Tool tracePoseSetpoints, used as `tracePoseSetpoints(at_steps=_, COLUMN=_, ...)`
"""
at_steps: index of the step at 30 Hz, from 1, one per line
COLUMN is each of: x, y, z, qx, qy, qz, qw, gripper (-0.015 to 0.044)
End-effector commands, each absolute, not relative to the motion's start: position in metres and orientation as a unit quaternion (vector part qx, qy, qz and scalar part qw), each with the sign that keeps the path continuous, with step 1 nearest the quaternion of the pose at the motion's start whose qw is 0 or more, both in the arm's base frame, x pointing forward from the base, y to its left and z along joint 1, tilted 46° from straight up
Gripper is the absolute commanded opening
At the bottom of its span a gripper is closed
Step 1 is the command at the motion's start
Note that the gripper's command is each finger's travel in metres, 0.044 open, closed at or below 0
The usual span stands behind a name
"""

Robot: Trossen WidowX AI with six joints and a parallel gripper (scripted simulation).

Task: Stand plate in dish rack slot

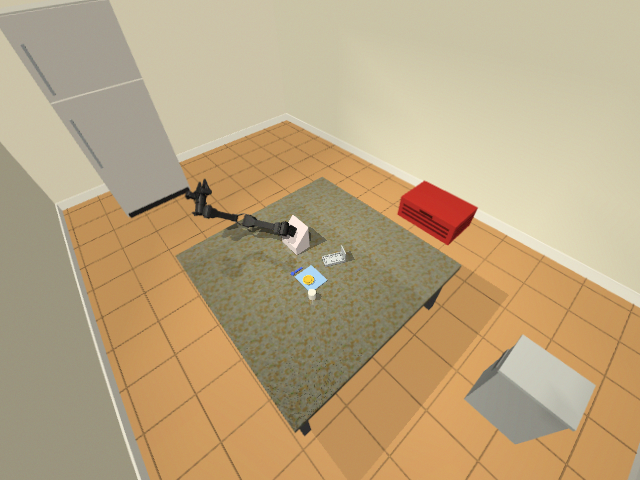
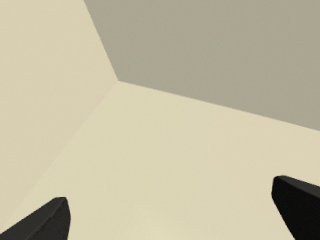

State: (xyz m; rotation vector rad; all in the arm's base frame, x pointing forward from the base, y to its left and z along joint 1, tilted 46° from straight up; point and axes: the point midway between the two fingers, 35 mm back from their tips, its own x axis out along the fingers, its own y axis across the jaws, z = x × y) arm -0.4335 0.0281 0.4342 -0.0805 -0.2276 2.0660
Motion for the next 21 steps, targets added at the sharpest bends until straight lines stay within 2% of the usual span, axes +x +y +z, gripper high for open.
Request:
tracePoseSetpoints(at_steps=1, x=-0.433, y=0.028, z=0.434, qx=-0.033, qy=-0.095, qz=0.857, qw=0.506, gripper=0.04)
tracePoseSetpoints(at_steps=11, x=-0.425, y=0.03, z=0.454, qx=-0.02, qy=-0.106, qz=0.866, qw=0.489, gripper=0.04)
tracePoseSetpoints(at_steps=21, x=-0.394, y=0.039, z=0.508, qx=0.045, qy=-0.099, qz=0.878, qw=0.466, gripper=0.04)
